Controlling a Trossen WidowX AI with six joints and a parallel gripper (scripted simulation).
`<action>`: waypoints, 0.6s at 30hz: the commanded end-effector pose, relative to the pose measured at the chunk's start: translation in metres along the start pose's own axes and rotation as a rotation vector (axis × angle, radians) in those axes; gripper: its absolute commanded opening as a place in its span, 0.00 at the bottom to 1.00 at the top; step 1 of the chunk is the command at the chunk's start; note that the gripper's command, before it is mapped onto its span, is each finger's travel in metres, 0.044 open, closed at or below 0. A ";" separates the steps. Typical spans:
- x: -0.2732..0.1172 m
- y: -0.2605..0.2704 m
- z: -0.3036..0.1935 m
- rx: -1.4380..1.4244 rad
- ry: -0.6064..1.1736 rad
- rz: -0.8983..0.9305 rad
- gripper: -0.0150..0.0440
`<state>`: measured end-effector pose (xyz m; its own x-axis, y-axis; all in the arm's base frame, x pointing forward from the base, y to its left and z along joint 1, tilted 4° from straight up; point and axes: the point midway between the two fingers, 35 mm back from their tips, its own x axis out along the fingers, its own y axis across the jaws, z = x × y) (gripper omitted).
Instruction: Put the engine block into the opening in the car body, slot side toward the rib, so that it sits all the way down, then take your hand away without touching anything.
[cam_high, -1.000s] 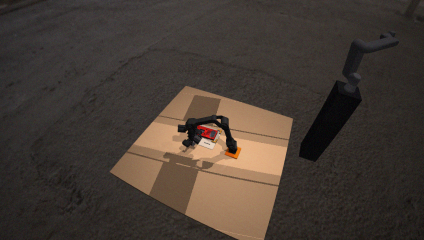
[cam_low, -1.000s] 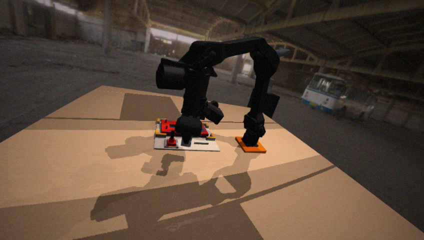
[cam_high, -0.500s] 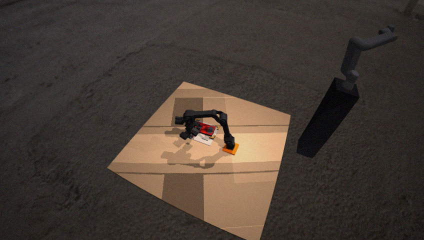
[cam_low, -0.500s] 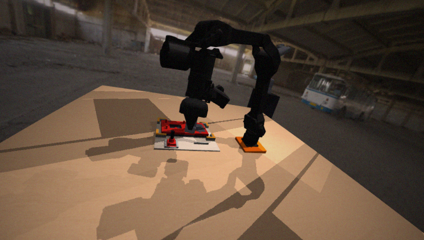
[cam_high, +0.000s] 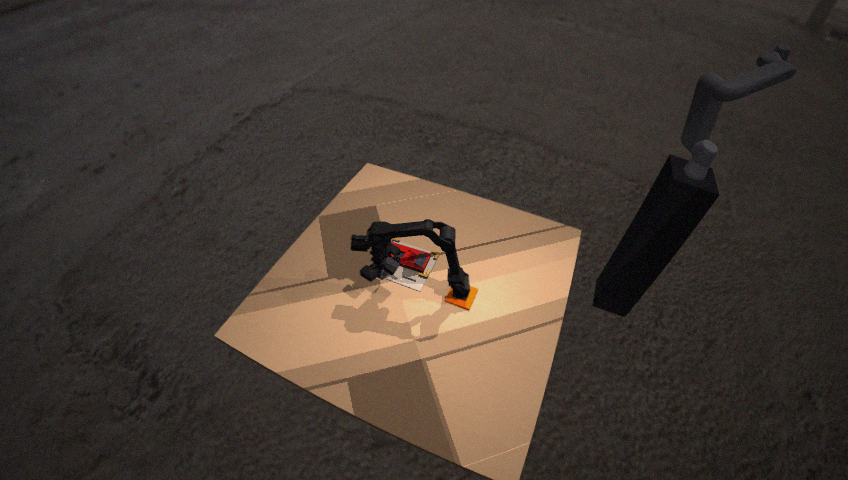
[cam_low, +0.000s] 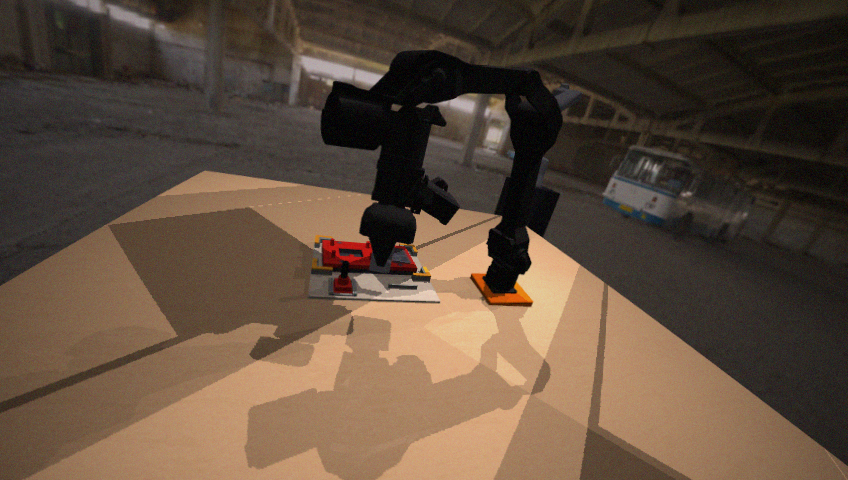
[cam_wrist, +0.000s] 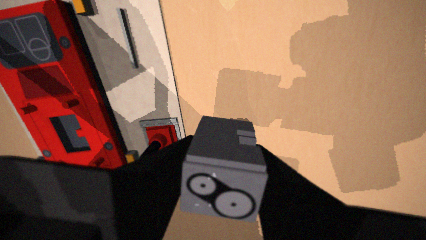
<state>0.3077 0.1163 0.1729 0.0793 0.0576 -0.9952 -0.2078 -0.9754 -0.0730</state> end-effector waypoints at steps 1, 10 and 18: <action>-0.001 0.000 0.000 0.004 0.028 0.000 0.25; 0.000 -0.001 0.005 -0.001 0.173 0.006 0.25; 0.003 -0.001 0.014 -0.004 0.439 0.009 0.25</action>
<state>0.2984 0.1209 0.1698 0.3996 -0.0246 -0.9164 -0.1997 -0.9780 -0.0608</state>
